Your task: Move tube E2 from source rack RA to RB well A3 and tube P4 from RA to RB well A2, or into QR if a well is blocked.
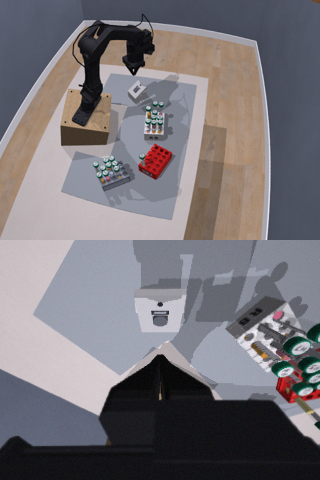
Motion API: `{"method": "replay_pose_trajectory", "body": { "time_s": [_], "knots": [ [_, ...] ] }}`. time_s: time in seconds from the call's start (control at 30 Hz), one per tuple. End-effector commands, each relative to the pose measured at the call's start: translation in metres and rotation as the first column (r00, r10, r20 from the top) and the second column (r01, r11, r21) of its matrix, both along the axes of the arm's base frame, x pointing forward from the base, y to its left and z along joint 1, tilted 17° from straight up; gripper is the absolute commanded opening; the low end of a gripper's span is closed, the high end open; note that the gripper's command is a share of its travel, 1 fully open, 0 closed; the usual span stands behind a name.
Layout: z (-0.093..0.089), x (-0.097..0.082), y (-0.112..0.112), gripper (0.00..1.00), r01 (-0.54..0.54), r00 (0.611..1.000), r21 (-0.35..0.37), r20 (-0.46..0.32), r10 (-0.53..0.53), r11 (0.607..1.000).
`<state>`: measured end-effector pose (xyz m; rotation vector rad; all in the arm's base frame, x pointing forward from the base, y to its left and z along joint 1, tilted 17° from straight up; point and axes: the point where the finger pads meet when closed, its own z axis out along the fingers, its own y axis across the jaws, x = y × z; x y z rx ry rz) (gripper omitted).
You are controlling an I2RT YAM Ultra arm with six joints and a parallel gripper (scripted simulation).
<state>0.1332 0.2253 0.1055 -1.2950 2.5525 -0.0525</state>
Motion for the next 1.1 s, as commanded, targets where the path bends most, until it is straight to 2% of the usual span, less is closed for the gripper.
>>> {"method": "replay_pose_trajectory", "body": {
  "time_s": [0.0,0.53,0.57,0.63,0.7,1.07],
  "knots": [
    [0.01,0.001,0.007,0.0,-0.007,1.0,0.014,0.019,0.007,1.0],
    [0.009,0.004,0.013,0.0,-0.008,1.0,0.017,0.021,0.008,1.0],
    [0.008,0.007,0.014,0.0,-0.006,1.0,0.024,0.025,0.005,1.0],
    [-0.01,0.007,0.002,0.0,0.002,1.0,-0.016,0.008,-0.002,1.0],
    [-0.01,0.007,0.002,0.0,0.002,1.0,-0.016,0.008,-0.002,1.0],
    [-0.037,0.011,0.004,0.0,0.0,1.0,-0.01,-0.005,0.0,1.0]
  ]
}}
